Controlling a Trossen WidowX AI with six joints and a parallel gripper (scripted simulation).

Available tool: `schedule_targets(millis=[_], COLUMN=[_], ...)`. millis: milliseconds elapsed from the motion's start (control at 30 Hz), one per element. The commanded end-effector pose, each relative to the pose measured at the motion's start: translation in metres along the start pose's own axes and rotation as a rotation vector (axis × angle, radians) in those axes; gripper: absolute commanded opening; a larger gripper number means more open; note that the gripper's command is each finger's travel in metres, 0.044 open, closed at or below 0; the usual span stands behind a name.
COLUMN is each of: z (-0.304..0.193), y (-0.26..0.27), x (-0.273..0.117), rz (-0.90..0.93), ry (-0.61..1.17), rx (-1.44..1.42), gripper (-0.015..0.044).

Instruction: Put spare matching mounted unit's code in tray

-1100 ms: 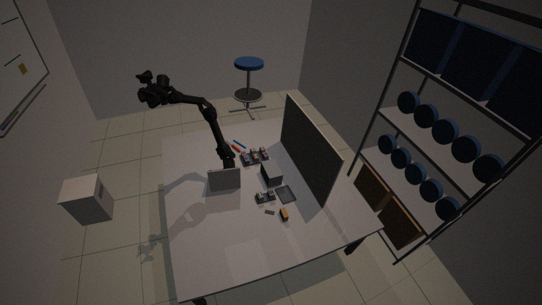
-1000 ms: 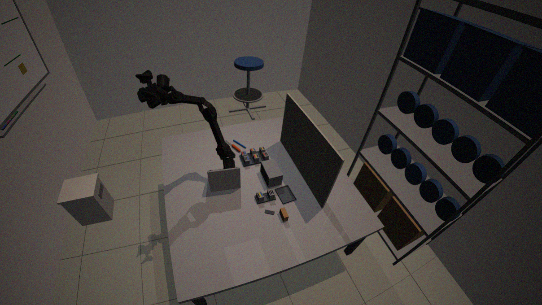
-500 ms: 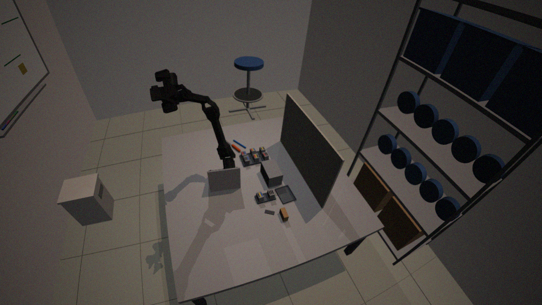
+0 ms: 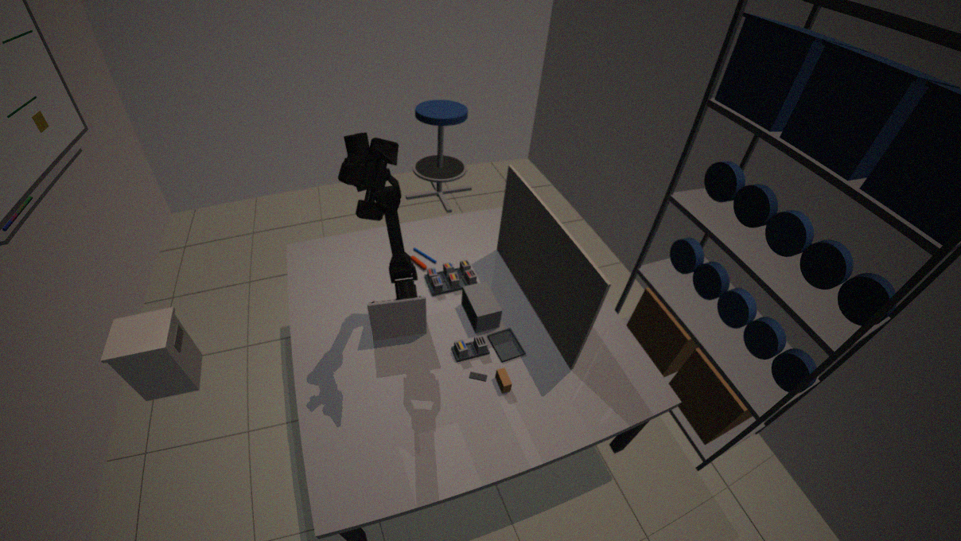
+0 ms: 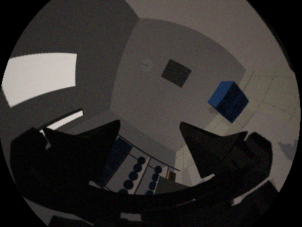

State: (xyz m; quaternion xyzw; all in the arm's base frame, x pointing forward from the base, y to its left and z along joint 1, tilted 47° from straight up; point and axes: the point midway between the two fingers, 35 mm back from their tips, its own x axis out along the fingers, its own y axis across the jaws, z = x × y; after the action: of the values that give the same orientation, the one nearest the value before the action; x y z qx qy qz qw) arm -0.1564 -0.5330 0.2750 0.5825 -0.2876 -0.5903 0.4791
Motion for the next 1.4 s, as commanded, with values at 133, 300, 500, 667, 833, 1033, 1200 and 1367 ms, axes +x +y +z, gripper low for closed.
schedule_targets(millis=[133,300,500,667,833,1033,1200,1367], z=[-0.132,-0.220,-0.324,-0.406,-0.479,-0.551,-0.594,-0.620], y=[-0.017,-0.033,-0.058,-0.083,-0.114,-0.157,-0.191,-0.223], x=[0.046,0.055,0.045,0.019,-0.022,-0.087,-0.153,-0.221], rz=[-0.096,-0.129,-0.137,-0.117,-0.075,0.002,0.116,0.255], ry=[0.319,0.538,0.817,1.062,1.322,1.648,1.944,2.237], rx=[-0.252,-0.438,-0.670,-0.865,-1.055,-1.266,-1.421,-1.530], gripper=[0.0440,0.0440,0.0440,0.0440,0.0440,0.0440,0.0440,0.0440])
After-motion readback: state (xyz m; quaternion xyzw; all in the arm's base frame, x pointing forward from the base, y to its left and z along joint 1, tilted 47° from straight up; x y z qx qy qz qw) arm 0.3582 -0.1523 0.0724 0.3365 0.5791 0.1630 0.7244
